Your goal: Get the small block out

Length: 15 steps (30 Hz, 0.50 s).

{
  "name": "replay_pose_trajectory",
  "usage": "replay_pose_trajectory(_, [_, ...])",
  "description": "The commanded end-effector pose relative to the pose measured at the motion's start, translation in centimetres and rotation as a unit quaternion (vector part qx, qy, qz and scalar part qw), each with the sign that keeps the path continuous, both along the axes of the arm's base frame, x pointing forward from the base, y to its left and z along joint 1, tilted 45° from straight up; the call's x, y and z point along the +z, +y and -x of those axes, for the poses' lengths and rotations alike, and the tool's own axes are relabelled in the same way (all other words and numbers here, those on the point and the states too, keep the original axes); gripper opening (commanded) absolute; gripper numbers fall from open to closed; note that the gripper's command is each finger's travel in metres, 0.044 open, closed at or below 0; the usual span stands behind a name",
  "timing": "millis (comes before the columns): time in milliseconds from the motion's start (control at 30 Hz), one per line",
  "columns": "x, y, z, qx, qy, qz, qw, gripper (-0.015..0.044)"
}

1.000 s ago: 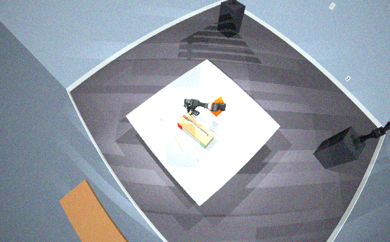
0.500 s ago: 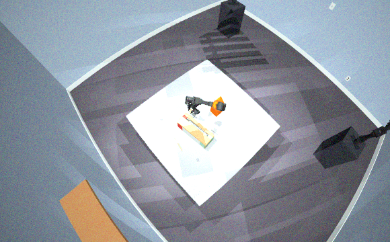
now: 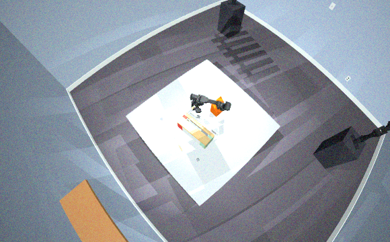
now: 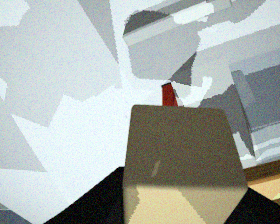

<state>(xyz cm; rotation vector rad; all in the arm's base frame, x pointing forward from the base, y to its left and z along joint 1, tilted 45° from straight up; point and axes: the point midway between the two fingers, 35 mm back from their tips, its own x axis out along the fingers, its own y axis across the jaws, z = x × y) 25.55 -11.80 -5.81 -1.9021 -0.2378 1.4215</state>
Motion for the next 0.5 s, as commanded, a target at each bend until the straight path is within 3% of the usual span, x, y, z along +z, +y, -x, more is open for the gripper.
replay_pose_trajectory(0, [0.9,-0.5,0.9,-0.035,0.025,0.003,0.999,0.0])
replay_pose_trajectory(467, [2.1,-1.1,1.9,-0.08,0.053,0.006,0.995,0.0])
